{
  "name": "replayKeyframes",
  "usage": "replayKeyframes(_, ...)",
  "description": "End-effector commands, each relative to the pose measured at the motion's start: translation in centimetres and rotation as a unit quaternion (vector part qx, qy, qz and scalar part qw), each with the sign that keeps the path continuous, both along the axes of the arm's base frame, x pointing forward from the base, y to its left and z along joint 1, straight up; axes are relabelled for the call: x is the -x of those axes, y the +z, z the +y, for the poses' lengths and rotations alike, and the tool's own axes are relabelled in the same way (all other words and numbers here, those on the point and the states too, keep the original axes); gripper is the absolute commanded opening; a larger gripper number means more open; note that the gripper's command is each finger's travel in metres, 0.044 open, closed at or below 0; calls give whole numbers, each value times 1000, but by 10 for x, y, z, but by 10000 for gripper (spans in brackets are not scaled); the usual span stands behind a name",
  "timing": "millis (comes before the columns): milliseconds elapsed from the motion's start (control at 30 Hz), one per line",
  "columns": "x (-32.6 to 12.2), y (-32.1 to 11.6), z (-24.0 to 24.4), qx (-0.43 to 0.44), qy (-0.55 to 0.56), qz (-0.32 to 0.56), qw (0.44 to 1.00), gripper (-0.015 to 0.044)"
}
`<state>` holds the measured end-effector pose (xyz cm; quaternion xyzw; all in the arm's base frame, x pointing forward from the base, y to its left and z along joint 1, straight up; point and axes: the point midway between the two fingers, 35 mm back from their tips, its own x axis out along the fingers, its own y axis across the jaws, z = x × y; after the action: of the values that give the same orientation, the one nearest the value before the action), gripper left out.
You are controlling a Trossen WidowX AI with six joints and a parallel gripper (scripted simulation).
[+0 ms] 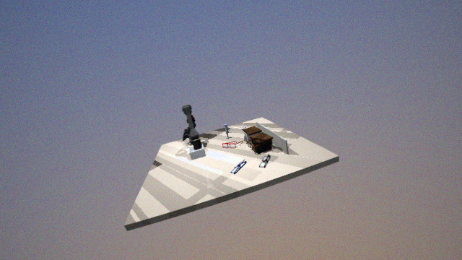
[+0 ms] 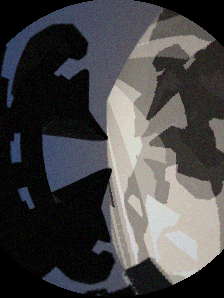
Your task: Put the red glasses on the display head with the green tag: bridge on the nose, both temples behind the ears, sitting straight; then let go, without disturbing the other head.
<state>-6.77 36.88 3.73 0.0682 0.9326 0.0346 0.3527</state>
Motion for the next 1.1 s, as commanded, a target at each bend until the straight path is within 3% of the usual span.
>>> replayKeyframes(0, -56, -3, -3, -14, -41, -41, 998, 200)
replayKeyframes(267, -193, -5, -38, -33, -144, -144, 978, 200)
replayKeyframes(533, -301, -2, -124, -11, -238, -238, 942, 200)
replayKeyframes(833, -365, 1, -248, 68, -317, -314, 892, 200)
replayKeyframes(1067, -377, 4, -371, 162, -346, -353, 854, 200)
